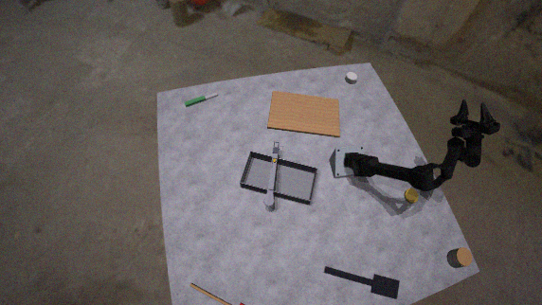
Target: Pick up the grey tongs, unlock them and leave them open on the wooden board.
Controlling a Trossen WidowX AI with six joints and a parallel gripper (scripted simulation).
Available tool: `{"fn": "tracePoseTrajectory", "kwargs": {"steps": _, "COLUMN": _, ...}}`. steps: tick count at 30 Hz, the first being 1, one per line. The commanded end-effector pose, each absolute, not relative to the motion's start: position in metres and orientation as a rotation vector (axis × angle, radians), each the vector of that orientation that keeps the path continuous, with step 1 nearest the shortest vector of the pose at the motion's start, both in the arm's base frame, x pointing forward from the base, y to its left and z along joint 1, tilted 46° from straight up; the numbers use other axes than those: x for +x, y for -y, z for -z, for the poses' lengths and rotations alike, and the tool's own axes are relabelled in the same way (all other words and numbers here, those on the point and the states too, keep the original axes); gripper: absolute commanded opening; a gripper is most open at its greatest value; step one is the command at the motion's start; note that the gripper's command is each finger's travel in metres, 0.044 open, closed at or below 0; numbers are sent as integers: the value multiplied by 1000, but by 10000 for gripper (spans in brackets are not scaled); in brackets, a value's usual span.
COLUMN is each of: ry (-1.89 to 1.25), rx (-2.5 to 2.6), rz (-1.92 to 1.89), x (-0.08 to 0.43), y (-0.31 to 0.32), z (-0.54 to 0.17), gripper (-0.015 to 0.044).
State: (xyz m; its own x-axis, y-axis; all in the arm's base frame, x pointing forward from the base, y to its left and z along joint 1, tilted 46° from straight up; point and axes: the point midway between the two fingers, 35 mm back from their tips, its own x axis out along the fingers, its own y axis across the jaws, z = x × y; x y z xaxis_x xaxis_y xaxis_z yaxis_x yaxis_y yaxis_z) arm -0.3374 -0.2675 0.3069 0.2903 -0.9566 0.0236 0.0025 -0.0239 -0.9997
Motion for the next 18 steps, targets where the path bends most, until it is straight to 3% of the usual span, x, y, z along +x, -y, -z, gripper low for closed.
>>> {"fn": "tracePoseTrajectory", "kwargs": {"steps": 1, "ry": -970, "rx": -1347, "rz": 1013, "x": -337, "y": 269, "z": -307, "gripper": 374}}
{"fn": "tracePoseTrajectory", "kwargs": {"steps": 6, "ry": -903, "rx": -1321, "rz": 1113, "x": -335, "y": 283, "z": -320, "gripper": 260}}
{"fn": "tracePoseTrajectory", "kwargs": {"steps": 13, "ry": -763, "rx": -1275, "rz": 1143, "x": -308, "y": 319, "z": -328, "gripper": 260}}
{"fn": "tracePoseTrajectory", "kwargs": {"steps": 18, "ry": -473, "rx": -1003, "rz": 1111, "x": -255, "y": 373, "z": -316, "gripper": 260}}
